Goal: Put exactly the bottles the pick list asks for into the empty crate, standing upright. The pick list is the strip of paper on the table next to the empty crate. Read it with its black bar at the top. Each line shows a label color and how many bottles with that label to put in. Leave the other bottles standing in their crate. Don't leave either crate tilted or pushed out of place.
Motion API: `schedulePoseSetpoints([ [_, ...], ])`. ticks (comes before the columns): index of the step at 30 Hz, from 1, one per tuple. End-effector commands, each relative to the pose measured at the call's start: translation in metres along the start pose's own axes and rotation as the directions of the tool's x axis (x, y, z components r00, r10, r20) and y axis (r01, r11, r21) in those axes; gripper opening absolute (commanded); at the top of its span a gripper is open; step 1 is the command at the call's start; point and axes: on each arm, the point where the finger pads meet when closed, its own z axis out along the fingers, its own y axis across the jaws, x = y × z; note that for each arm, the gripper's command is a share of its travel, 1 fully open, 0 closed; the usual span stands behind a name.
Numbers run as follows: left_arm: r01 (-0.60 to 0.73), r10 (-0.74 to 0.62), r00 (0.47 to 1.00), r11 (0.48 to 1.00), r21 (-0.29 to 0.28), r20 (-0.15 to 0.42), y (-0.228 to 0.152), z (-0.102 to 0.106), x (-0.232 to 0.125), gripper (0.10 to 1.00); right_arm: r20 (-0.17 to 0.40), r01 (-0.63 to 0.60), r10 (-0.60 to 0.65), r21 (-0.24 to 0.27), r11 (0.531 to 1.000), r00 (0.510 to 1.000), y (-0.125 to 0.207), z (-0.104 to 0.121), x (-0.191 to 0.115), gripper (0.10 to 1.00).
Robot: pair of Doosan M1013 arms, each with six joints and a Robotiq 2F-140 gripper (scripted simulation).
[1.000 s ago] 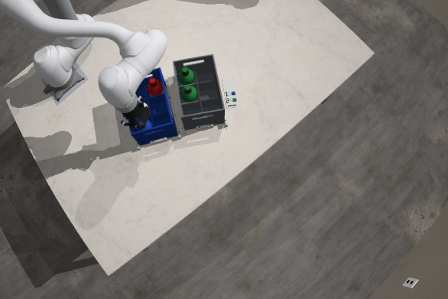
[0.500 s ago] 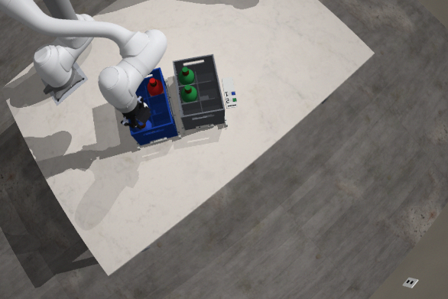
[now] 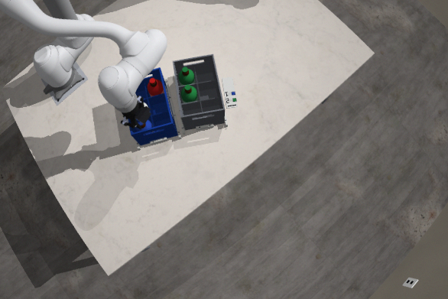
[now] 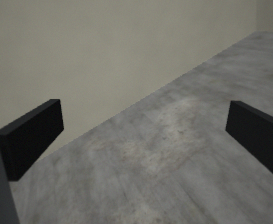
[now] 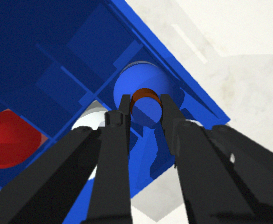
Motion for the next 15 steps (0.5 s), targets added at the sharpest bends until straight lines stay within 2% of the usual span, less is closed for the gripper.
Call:
schedulePoseSetpoints([
  [1, 0.0, 0.0, 1.0, 1.0, 0.0, -0.001, 0.0, 0.0, 0.001, 1.0, -0.001, 0.0, 0.0, 0.0, 1.0, 1.0, 0.0, -0.004, 0.0, 0.099],
  [15, 0.0, 0.0, 1.0, 1.0, 0.0, -0.001, 0.0, 0.0, 0.001, 1.0, -0.001, 0.0, 0.0, 0.0, 1.0, 1.0, 0.0, -0.026, 0.0, 0.099],
])
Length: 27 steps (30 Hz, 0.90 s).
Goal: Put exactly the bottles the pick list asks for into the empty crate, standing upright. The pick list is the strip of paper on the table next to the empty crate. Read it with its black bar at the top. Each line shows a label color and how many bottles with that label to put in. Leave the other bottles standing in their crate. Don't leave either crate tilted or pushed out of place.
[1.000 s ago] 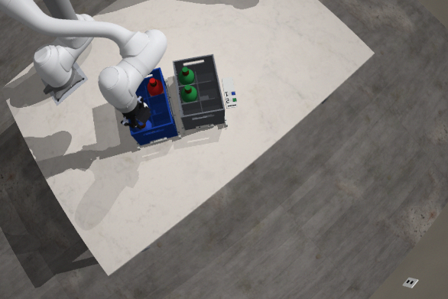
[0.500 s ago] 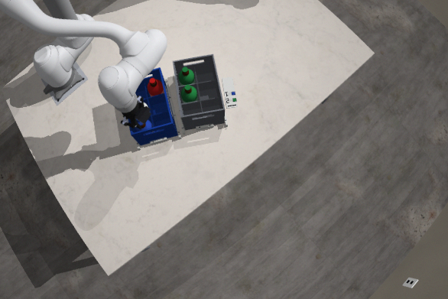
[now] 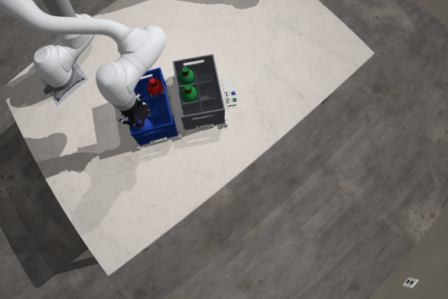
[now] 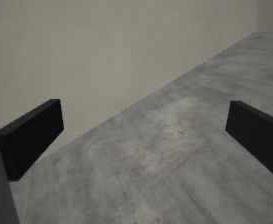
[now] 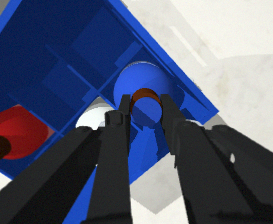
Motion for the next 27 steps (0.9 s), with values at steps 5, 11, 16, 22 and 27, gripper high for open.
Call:
schedulePoseSetpoints([
  [5, 0.0, 0.0, 1.0, 1.0, 0.0, -0.001, 0.0, 0.0, 0.001, 1.0, -0.001, 0.0, 0.0, 0.0, 1.0, 1.0, 0.0, -0.01, 0.0, 0.099],
  [11, 0.0, 0.0, 1.0, 1.0, 0.0, -0.001, 0.0, 0.0, 0.001, 1.0, -0.001, 0.0, 0.0, 0.0, 1.0, 1.0, 0.0, -0.02, 0.0, 0.099],
  [16, 0.0, 0.0, 1.0, 1.0, 0.0, -0.001, 0.0, 0.0, 0.001, 1.0, -0.001, 0.0, 0.0, 0.0, 1.0, 1.0, 0.0, -0.028, 0.0, 0.099],
  [22, 0.0, 0.0, 1.0, 1.0, 0.0, -0.001, 0.0, 0.0, 0.001, 1.0, -0.001, 0.0, 0.0, 0.0, 1.0, 1.0, 0.0, -0.035, 0.0, 0.099],
  [27, 0.0, 0.0, 1.0, 1.0, 0.0, -0.001, 0.0, 0.0, 0.001, 1.0, -0.001, 0.0, 0.0, 0.0, 1.0, 1.0, 0.0, -0.043, 0.0, 0.099],
])
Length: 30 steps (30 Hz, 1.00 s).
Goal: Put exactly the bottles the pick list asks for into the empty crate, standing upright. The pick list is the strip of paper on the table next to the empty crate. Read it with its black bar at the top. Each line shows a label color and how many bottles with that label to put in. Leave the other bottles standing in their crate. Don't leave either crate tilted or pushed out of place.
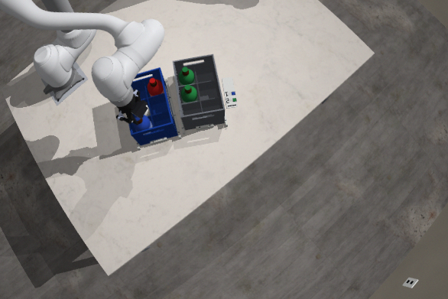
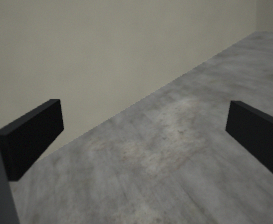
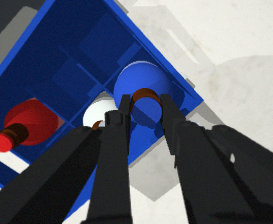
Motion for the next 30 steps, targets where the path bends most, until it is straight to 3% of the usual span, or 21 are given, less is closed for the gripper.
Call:
schedulePoseSetpoints([
  [1, 0.0, 0.0, 1.0, 1.0, 0.0, -0.001, 0.0, 0.0, 0.001, 1.0, -0.001, 0.0, 0.0, 0.0, 1.0, 1.0, 0.0, -0.006, 0.0, 0.099],
  [30, 0.0, 0.0, 1.0, 1.0, 0.0, -0.001, 0.0, 0.0, 0.001, 1.0, -0.001, 0.0, 0.0, 0.0, 1.0, 1.0, 0.0, -0.048, 0.0, 0.099],
])
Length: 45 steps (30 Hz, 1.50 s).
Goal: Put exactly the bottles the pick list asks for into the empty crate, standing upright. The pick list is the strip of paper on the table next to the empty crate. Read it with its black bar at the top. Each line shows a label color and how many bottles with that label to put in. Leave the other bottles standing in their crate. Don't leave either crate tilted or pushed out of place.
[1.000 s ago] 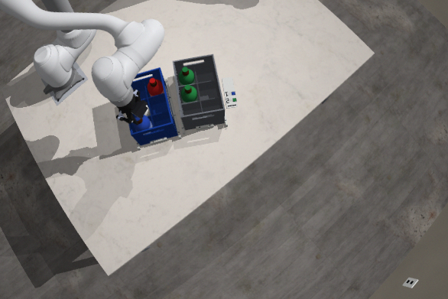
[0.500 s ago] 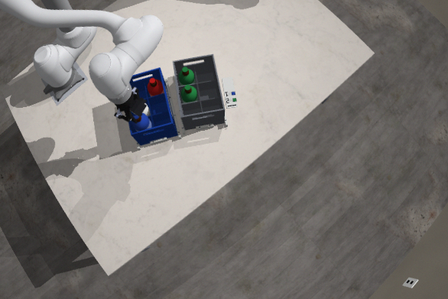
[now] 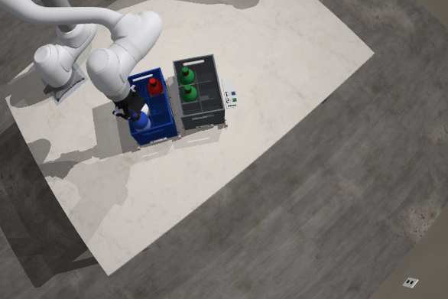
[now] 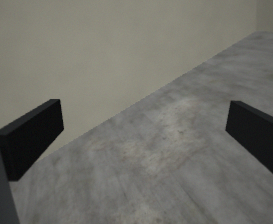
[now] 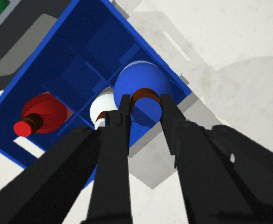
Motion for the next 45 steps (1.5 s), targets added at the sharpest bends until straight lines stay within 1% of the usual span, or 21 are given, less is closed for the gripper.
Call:
schedulePoseSetpoints([
  [1, 0.0, 0.0, 1.0, 1.0, 0.0, -0.001, 0.0, 0.0, 0.001, 1.0, -0.001, 0.0, 0.0, 0.0, 1.0, 1.0, 0.0, -0.006, 0.0, 0.099],
  [45, 0.0, 0.0, 1.0, 1.0, 0.0, -0.001, 0.0, 0.0, 0.001, 1.0, -0.001, 0.0, 0.0, 0.0, 1.0, 1.0, 0.0, -0.072, 0.0, 0.099],
])
